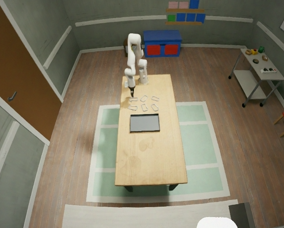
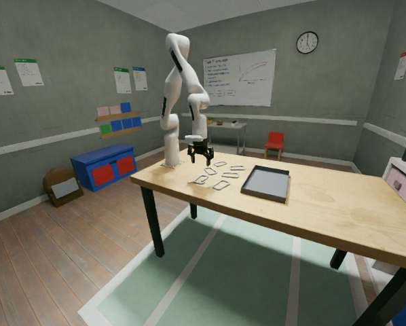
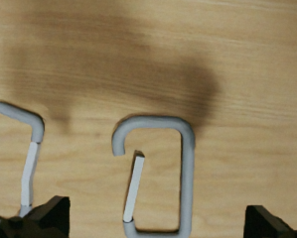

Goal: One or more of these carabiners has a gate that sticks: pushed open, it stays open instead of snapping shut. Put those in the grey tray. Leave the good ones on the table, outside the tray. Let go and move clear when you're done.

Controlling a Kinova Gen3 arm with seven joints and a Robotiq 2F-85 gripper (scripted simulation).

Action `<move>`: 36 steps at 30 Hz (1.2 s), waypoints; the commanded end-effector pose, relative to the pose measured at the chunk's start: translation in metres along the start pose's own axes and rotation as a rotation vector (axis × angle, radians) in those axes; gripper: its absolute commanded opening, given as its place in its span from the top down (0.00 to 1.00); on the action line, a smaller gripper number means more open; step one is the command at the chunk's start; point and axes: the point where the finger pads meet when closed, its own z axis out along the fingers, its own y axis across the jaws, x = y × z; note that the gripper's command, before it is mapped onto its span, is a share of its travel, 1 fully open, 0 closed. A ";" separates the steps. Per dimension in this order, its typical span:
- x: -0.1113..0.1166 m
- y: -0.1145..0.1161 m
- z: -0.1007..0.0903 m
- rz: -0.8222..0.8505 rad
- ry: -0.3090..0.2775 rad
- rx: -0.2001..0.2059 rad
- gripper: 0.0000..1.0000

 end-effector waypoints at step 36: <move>-0.075 -0.019 0.000 -0.241 0.001 0.001 0.00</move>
